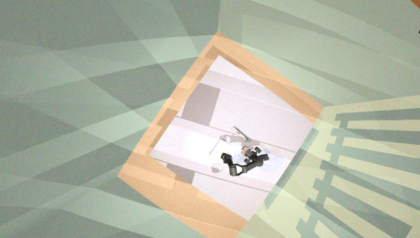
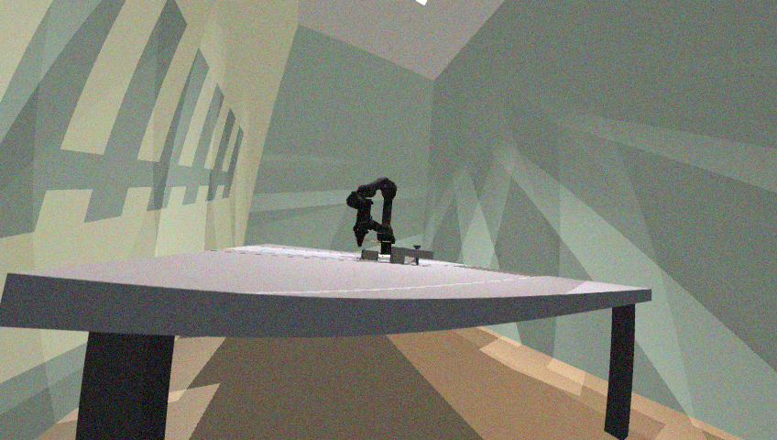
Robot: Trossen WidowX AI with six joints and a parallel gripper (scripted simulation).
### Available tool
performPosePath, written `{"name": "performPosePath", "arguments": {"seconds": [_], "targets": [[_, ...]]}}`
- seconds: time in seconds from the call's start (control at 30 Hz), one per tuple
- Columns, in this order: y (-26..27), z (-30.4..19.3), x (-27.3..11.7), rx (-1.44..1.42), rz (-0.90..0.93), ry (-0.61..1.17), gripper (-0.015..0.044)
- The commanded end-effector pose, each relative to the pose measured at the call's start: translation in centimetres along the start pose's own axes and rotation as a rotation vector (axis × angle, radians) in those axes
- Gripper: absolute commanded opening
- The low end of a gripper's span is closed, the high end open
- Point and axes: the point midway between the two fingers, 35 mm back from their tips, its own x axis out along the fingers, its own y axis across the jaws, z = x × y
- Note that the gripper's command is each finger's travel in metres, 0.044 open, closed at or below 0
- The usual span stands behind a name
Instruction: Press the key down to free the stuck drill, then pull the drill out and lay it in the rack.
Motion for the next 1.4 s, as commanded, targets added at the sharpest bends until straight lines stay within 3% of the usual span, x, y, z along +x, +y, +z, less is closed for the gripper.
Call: {"name": "performPosePath", "arguments": {"seconds": [0.0, 1.13, 1.37], "targets": [[0.1, 0.0, 0.9, -0.006, -0.001, -0.005, 0.0], [0.2, 0.1, 4.7, -0.006, 0.0, -0.005, 0.0], [0.2, 0.0, 4.2, 0.0, -0.001, -0.002, 0.0184]]}}
